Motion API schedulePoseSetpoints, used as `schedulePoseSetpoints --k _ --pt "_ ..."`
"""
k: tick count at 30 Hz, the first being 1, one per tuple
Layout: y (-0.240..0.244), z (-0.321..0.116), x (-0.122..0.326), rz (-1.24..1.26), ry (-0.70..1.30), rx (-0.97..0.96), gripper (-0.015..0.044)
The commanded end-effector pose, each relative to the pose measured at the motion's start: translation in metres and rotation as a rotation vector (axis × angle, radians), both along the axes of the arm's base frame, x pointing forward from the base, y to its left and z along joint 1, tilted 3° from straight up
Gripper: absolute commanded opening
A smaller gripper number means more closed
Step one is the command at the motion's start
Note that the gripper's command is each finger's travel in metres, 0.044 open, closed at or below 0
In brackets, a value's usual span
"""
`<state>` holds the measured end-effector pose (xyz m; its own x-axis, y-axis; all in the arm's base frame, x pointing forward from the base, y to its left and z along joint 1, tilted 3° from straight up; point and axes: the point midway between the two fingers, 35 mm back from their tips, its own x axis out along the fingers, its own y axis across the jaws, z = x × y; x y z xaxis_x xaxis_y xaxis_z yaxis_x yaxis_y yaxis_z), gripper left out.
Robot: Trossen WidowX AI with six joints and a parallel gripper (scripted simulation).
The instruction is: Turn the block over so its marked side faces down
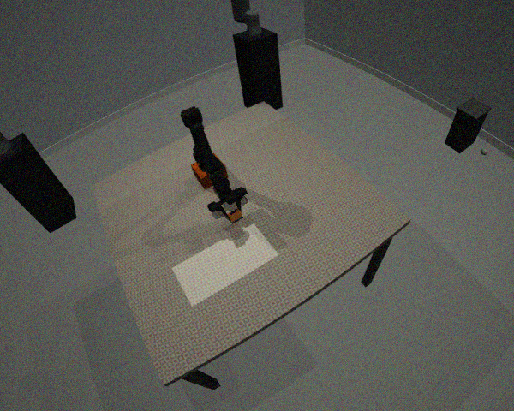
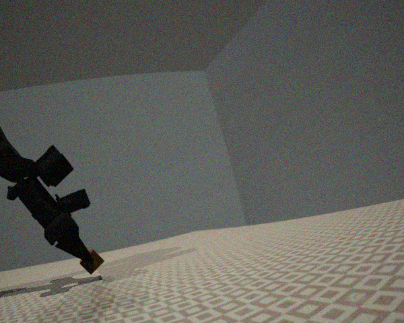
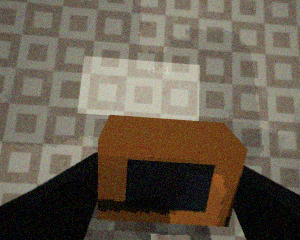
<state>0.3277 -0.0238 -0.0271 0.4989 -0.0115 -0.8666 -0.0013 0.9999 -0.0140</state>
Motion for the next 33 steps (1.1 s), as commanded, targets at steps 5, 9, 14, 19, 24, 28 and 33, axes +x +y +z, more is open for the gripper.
schedulePoseSetpoints --k 5,9,14,19,24,28,33 --pt "0.0 -0.013 0.008 0.005 -0.088 0.004 0.0" --pt "-0.001 -0.02 0.012 0.005 -0.139 0.005 0.0" --pt "-0.001 -0.028 0.014 0.006 -0.203 0.005 0.0" --pt "-0.001 -0.033 0.014 0.007 -0.267 0.005 0.0" --pt "-0.001 -0.036 0.012 0.009 -0.331 0.005 0.0" --pt "-0.001 -0.036 0.009 0.01 -0.381 0.004 0.0" --pt "0.0 -0.035 0.004 0.013 -0.445 0.002 0.0"
